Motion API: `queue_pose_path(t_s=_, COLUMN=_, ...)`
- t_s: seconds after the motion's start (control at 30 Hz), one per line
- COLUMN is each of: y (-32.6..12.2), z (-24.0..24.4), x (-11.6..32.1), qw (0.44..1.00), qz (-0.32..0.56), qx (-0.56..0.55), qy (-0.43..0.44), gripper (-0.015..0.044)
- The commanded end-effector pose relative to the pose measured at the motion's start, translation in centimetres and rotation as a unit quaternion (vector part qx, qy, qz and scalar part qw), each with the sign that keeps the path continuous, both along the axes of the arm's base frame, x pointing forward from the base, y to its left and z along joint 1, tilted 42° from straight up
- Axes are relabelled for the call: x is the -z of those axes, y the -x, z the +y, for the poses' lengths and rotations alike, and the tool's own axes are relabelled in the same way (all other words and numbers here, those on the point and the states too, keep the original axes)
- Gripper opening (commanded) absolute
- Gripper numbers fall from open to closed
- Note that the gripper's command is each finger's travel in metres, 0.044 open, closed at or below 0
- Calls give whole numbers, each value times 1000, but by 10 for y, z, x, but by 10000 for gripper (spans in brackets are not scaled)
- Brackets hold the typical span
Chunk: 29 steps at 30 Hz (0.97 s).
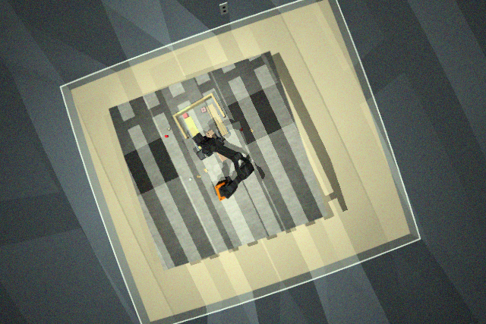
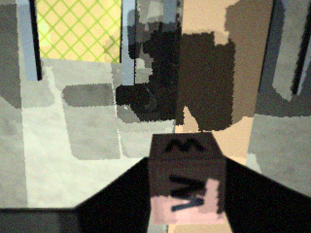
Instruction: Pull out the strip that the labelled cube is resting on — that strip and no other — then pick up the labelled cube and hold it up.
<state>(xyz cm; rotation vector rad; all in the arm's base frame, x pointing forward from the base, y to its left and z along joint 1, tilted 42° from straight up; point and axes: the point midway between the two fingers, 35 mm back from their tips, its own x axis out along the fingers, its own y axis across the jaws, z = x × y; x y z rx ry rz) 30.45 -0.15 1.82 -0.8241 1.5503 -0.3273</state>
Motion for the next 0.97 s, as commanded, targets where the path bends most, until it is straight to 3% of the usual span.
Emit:
queue_pose_path(t_s=0.0, y=2, z=15, x=-15, qw=1000, qz=-3, qx=-1, qy=-3, gripper=0)
queue_pose_path(t_s=0.93, y=3, z=21, x=-22, qw=1000, qz=-3, qx=-1, qy=-3, gripper=0)
